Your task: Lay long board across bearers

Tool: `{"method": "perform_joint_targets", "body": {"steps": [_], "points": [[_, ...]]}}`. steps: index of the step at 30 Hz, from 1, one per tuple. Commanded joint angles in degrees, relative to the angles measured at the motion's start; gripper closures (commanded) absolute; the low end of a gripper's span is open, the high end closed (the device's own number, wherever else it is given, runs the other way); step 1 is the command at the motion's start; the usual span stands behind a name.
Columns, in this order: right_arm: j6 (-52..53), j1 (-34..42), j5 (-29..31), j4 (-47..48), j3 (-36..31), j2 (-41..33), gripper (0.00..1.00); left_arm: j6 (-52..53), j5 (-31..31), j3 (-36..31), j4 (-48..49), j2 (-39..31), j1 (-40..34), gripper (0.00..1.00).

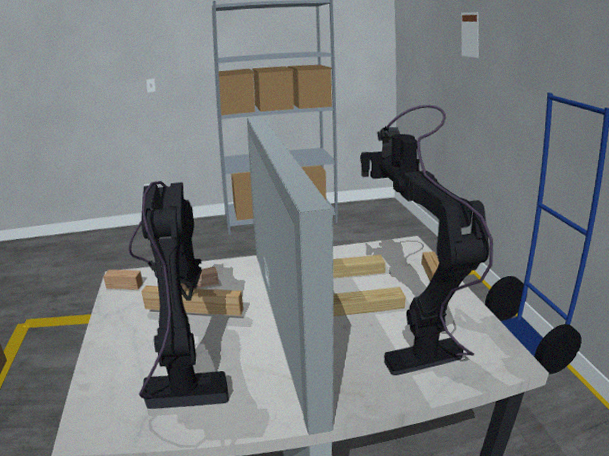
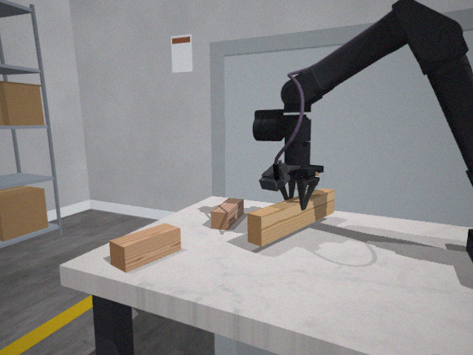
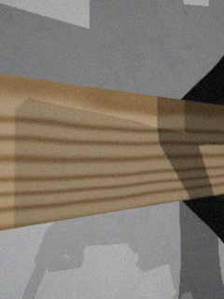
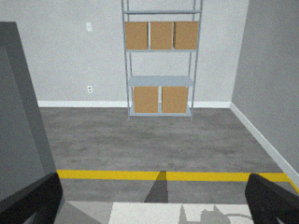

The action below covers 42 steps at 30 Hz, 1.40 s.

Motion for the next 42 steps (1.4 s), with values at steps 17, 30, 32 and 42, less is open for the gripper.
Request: {"method": "perform_joint_targets", "body": {"steps": [17, 30, 32, 42], "points": [[-0.73, -0.48, 0.82, 0.16, 2.17, -1.33, 0.0, 0.85, 3.36, -3.79, 9.32, -9.35, 1.66, 1.0], [-0.73, -0.48, 0.82, 0.16, 2.17, -1.33, 0.0, 1.26, 11.36, -23.48, 33.54, -26.59, 5.55, 1.0], [-0.73, -0.48, 0.82, 0.16, 2.17, -1.33, 0.0, 1.26, 11.36, -23.48, 33.54, -26.59, 5.55, 1.0], [-0.73, -0.48, 0.82, 0.16, 2.17, -1.33, 0.0, 2.36, 15.56, -39.35, 56.06, -32.75, 7.7, 1.0]]}}
